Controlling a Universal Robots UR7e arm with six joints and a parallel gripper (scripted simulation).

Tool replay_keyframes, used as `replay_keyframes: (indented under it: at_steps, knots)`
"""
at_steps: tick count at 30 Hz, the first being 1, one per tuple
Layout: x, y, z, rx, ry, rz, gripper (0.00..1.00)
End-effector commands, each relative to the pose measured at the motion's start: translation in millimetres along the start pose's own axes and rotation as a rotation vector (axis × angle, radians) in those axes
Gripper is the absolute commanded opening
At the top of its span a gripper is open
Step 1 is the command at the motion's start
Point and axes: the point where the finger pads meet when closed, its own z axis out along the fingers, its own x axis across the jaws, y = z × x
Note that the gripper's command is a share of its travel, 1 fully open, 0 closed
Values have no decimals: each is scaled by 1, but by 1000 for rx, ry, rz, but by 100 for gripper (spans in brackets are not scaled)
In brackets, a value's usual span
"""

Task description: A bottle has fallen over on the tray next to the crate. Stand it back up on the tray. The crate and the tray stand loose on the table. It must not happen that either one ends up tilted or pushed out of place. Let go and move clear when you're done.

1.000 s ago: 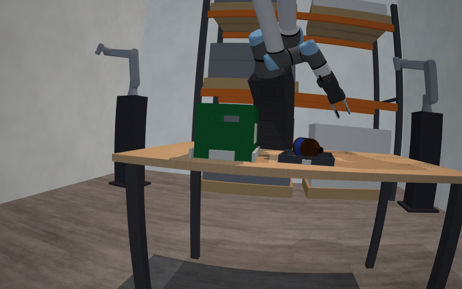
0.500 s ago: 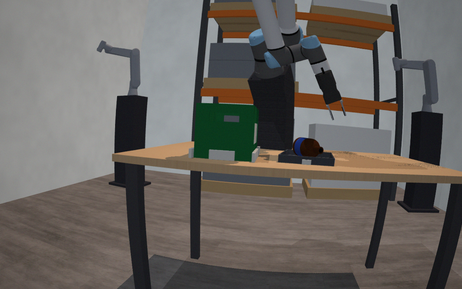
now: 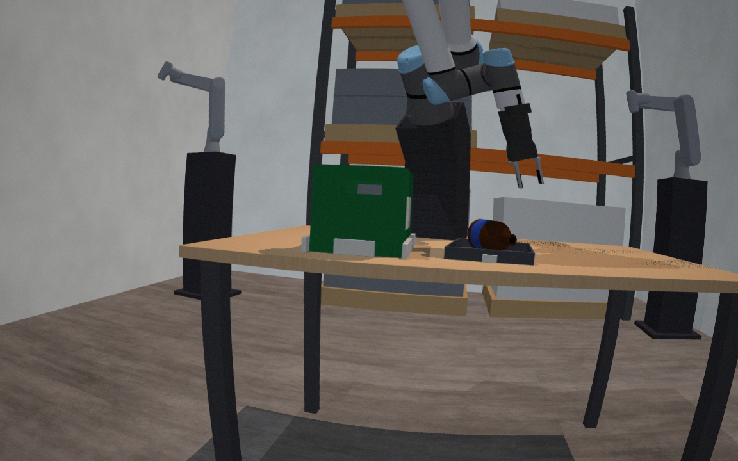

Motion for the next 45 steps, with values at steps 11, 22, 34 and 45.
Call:
replay_keyframes:
  at_steps: [11,22,34,45]
  knots:
    - [46,-49,-35,93,230,-273,100]
    - [61,-63,-50,109,306,-346,100]
    - [61,-61,-49,105,308,-349,0]
    - [61,-61,-49,105,307,-348,0]
